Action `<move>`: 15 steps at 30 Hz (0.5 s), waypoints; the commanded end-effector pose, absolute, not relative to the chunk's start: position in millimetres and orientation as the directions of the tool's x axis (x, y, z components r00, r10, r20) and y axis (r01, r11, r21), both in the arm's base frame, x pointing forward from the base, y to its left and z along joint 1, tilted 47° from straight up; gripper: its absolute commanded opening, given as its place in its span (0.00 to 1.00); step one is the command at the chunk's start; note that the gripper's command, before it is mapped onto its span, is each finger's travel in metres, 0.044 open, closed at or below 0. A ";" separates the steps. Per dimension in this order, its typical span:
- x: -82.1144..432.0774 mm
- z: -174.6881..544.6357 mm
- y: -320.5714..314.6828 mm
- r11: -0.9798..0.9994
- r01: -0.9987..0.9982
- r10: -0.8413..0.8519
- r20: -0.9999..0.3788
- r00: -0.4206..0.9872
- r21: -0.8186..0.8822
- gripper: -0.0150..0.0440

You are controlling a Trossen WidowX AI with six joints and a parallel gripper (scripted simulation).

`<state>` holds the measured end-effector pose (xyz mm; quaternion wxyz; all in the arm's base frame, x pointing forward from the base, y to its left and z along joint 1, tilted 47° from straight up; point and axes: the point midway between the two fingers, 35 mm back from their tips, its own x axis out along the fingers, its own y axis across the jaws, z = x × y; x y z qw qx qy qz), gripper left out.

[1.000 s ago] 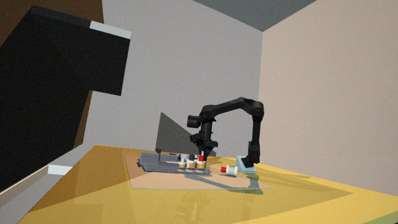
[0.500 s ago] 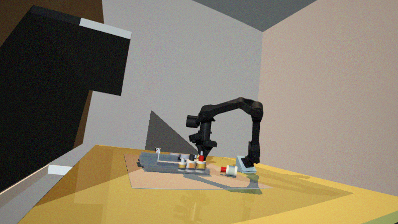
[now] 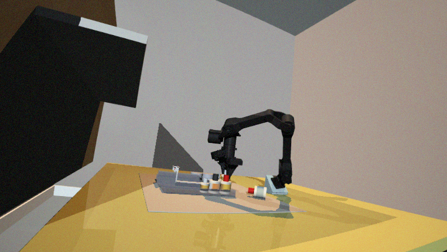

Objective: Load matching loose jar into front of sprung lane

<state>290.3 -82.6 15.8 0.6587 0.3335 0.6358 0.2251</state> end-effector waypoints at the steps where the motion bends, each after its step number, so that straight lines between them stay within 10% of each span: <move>1: 298.2 18.4 -85.3 0.677 0.119 0.718 -0.687 0.113 0.727 0.25; 15: 303.4 19.0 -86.2 0.677 0.119 0.718 -0.687 0.113 0.727 0.25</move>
